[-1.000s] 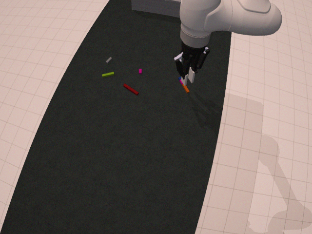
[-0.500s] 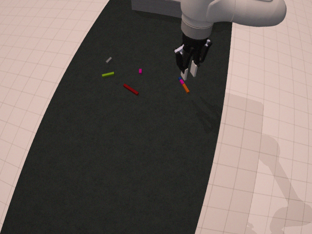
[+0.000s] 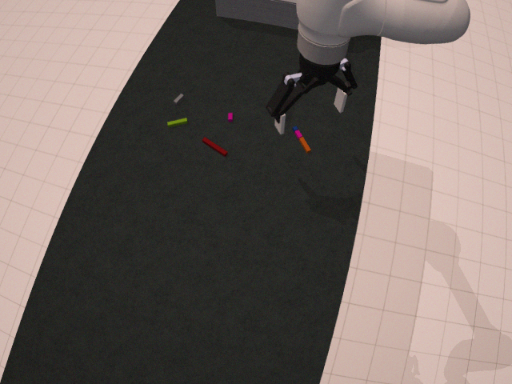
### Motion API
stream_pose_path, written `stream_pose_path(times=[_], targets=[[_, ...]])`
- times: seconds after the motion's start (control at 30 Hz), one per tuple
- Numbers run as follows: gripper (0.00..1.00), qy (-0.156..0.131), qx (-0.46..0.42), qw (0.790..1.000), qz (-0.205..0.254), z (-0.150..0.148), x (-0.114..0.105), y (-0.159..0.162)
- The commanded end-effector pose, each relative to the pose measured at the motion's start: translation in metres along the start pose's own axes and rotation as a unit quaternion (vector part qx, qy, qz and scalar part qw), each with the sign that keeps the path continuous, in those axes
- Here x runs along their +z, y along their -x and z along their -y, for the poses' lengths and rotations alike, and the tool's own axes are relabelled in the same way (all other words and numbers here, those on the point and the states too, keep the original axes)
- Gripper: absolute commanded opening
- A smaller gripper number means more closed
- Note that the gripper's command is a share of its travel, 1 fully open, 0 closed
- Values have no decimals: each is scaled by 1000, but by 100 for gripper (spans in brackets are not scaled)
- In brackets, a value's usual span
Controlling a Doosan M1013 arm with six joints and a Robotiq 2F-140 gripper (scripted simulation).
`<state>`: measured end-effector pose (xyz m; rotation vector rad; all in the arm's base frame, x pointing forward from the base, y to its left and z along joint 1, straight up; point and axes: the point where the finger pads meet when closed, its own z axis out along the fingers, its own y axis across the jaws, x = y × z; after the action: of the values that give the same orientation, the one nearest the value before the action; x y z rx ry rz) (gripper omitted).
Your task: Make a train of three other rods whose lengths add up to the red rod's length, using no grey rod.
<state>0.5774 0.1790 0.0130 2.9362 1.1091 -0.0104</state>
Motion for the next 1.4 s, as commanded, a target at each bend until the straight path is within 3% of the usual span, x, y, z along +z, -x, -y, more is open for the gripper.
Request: stream_pose_path(times=[0.0, 0.37, 0.8, 1.03, 1.37], targets=[[100, 0, 0, 1000, 0, 0, 0, 0], [100, 0, 0, 1000, 0, 0, -6, 0], [100, 0, 0, 1000, 0, 0, -59, 0], [100, 0, 0, 1000, 0, 0, -73, 0], [100, 0, 0, 1000, 0, 0, -76, 0]])
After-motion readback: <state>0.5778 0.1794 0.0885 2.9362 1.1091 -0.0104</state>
